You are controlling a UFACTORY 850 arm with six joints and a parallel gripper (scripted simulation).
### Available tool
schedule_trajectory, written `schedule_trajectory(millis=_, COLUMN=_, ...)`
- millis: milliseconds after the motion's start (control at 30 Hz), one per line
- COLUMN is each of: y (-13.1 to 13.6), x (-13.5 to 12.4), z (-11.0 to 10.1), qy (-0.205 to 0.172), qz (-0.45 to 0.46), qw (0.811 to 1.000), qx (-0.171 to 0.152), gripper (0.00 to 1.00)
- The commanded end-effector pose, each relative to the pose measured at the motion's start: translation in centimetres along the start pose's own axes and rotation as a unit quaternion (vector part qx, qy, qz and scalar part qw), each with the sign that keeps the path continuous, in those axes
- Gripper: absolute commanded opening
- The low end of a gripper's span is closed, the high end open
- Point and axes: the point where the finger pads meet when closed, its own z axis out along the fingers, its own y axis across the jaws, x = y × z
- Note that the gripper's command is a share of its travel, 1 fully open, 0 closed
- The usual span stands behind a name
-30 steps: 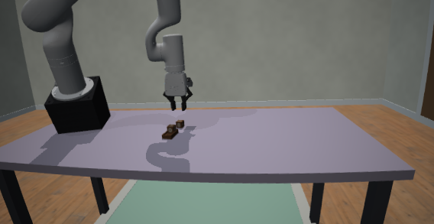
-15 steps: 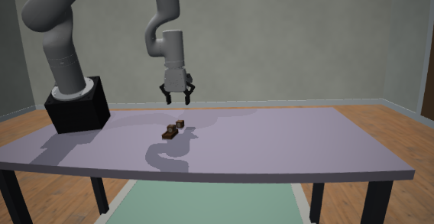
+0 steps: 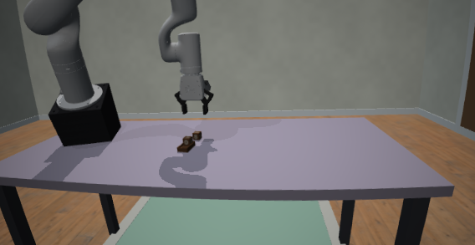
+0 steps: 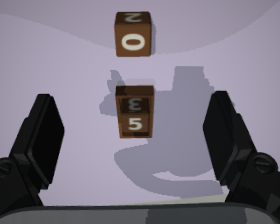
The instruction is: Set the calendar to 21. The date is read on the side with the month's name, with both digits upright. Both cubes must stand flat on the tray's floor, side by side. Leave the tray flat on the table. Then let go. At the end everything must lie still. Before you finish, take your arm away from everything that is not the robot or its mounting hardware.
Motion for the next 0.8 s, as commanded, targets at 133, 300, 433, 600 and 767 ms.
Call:
schedule_trajectory(millis=133, y=0.06, x=0.02, z=0.64, qy=0.0, qz=0.001, qw=1.0, qx=0.0, gripper=1.0)
schedule_trajectory(millis=300, y=0.05, x=0.02, z=1.09, qy=0.0, qz=0.001, qw=1.0, qx=0.0, gripper=0.47)
schedule_trajectory(millis=433, y=0.05, x=0.02, z=1.09, qy=0.0, qz=0.001, qw=1.0, qx=0.0, gripper=0.47)
schedule_trajectory(millis=600, y=0.05, x=0.02, z=1.09, qy=0.0, qz=0.001, qw=1.0, qx=0.0, gripper=0.47)
schedule_trajectory(millis=767, y=0.05, x=0.02, z=1.09, qy=0.0, qz=0.001, qw=1.0, qx=0.0, gripper=0.47)
